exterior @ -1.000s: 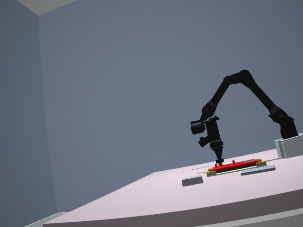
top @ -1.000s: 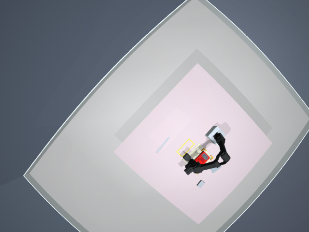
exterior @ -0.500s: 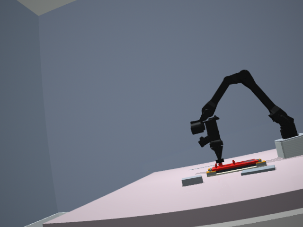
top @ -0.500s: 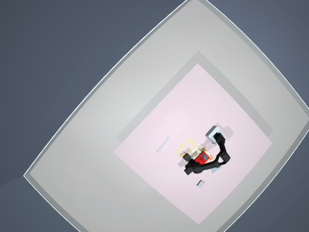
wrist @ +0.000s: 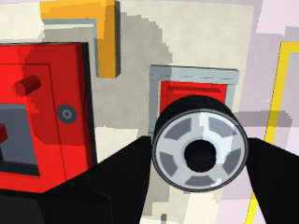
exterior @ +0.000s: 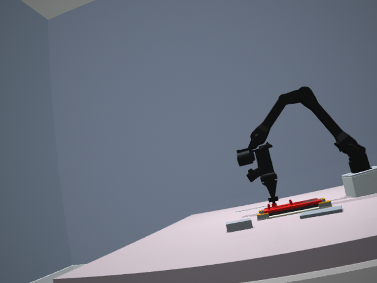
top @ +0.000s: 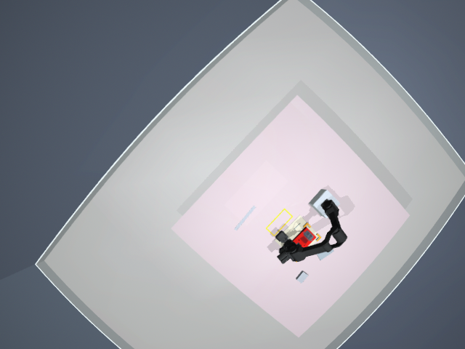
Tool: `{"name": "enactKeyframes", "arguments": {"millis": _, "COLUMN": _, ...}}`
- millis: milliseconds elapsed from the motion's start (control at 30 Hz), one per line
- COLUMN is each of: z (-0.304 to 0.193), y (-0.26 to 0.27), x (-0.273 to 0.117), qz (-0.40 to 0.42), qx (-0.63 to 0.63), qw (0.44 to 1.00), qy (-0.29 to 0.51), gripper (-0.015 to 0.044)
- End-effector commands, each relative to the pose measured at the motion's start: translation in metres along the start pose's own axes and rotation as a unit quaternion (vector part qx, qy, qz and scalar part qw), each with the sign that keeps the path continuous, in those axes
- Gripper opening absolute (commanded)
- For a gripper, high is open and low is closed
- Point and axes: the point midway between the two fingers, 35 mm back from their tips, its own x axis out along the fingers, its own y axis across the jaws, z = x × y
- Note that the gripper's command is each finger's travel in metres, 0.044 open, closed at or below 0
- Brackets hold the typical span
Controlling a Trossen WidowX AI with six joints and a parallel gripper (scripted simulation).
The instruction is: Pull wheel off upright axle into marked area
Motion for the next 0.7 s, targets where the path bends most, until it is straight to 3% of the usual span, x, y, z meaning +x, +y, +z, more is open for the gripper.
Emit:
{"name": "enactKeyframes", "arguments": {"millis": 0, "z": 0.001, "y": 0.000, "x": -0.012, "qz": -0.001, "qx": 0.002, "qw": 1.000, "qy": -0.008, "gripper": 0.0263}}
{"name": "enactKeyframes", "arguments": {"millis": 67, "z": 0.001, "y": 0.000, "x": -0.014, "qz": -0.001, "qx": 0.002, "qw": 1.000, "qy": -0.008, "gripper": 0.0300}}
{"name": "enactKeyframes", "arguments": {"millis": 233, "z": -0.001, "y": 0.000, "x": -0.055, "qz": -0.001, "qx": 0.002, "qw": 1.000, "qy": -0.008, "gripper": 0.0300}}
{"name": "enactKeyframes", "arguments": {"millis": 400, "z": -0.001, "y": 0.000, "x": -0.058, "qz": -0.001, "qx": 0.002, "qw": 1.000, "qy": -0.008, "gripper": 0.0300}}
{"name": "enactKeyframes", "arguments": {"millis": 667, "z": 0.001, "y": 0.000, "x": -0.009, "qz": -0.001, "qx": 0.002, "qw": 1.000, "qy": -0.008, "gripper": 0.0300}}
